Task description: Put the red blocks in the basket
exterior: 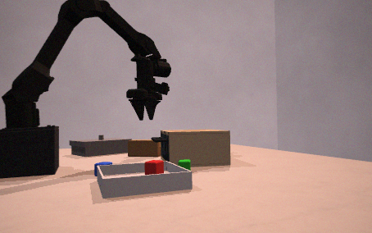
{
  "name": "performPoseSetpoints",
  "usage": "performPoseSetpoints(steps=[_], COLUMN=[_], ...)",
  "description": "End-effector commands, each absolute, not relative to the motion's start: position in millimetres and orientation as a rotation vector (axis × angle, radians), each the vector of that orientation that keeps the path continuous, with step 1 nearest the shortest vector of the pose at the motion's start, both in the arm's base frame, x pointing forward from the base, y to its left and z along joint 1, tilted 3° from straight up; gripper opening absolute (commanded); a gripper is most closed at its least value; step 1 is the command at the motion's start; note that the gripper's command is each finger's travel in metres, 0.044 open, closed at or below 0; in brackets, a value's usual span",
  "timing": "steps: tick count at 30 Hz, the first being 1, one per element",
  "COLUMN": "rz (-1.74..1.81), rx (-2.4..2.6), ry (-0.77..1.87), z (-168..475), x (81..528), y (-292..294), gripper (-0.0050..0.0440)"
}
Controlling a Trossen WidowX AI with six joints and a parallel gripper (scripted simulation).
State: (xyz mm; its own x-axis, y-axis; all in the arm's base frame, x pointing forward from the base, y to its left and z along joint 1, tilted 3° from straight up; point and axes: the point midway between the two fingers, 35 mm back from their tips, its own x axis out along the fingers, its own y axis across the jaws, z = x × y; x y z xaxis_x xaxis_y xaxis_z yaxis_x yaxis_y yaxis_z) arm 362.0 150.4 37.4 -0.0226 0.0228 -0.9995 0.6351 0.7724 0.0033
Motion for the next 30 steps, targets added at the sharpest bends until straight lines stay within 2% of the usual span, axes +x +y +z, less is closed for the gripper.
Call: performPoseSetpoints(steps=[1, 8, 30], rz=[-0.553, -0.553, -0.553], rx=[0.545, 0.545, 0.545], ry=[1.552, 1.552, 1.552], z=[4, -40, -53], x=[356, 354, 354], y=[148, 148, 148], gripper=[0.044, 0.044, 0.044])
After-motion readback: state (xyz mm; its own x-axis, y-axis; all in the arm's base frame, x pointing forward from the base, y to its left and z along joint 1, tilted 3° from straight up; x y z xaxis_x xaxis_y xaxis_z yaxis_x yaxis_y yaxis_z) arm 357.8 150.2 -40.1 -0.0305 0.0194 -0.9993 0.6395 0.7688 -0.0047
